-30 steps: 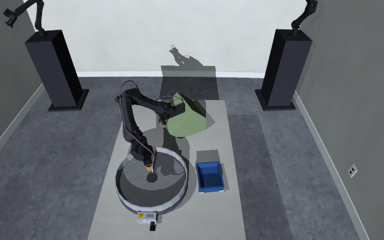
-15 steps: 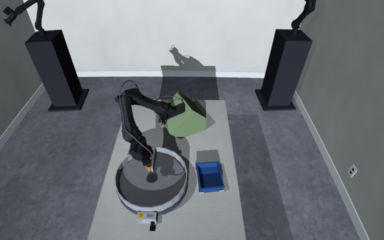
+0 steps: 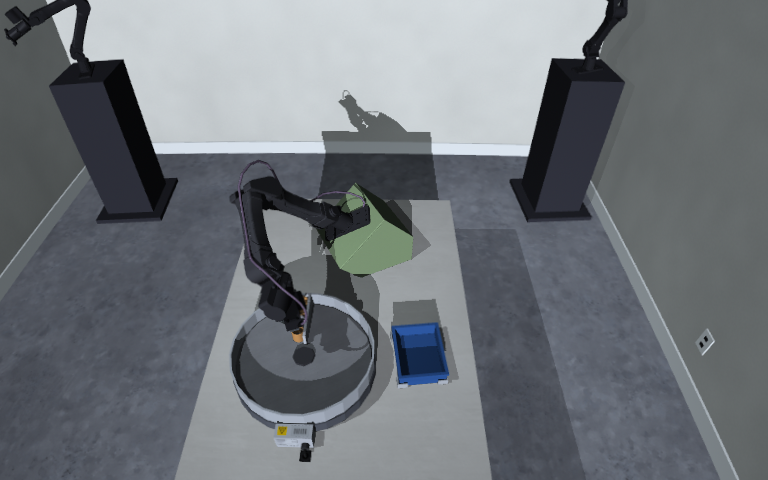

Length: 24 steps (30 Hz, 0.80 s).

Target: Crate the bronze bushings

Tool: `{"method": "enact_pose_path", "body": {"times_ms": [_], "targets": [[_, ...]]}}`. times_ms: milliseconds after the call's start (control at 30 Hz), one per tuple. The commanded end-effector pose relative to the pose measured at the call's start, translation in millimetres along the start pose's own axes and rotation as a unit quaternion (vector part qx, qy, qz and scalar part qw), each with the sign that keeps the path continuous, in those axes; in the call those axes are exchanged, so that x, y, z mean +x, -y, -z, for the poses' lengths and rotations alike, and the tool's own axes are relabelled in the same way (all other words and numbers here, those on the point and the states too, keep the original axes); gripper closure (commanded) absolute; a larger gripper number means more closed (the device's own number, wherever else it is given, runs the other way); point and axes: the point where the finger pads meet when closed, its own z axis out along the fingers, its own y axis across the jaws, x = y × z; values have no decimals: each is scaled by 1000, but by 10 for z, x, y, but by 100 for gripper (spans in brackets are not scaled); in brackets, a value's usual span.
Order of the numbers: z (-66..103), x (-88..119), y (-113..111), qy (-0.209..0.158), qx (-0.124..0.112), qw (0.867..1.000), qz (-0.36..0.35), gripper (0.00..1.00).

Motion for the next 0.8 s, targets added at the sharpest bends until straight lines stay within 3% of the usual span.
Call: {"method": "enact_pose_path", "body": {"times_ms": [0,767], "targets": [[143,-101,36,21,0,1000,1,85],[201,-85,74,29,5,1000,-11,85]]}}
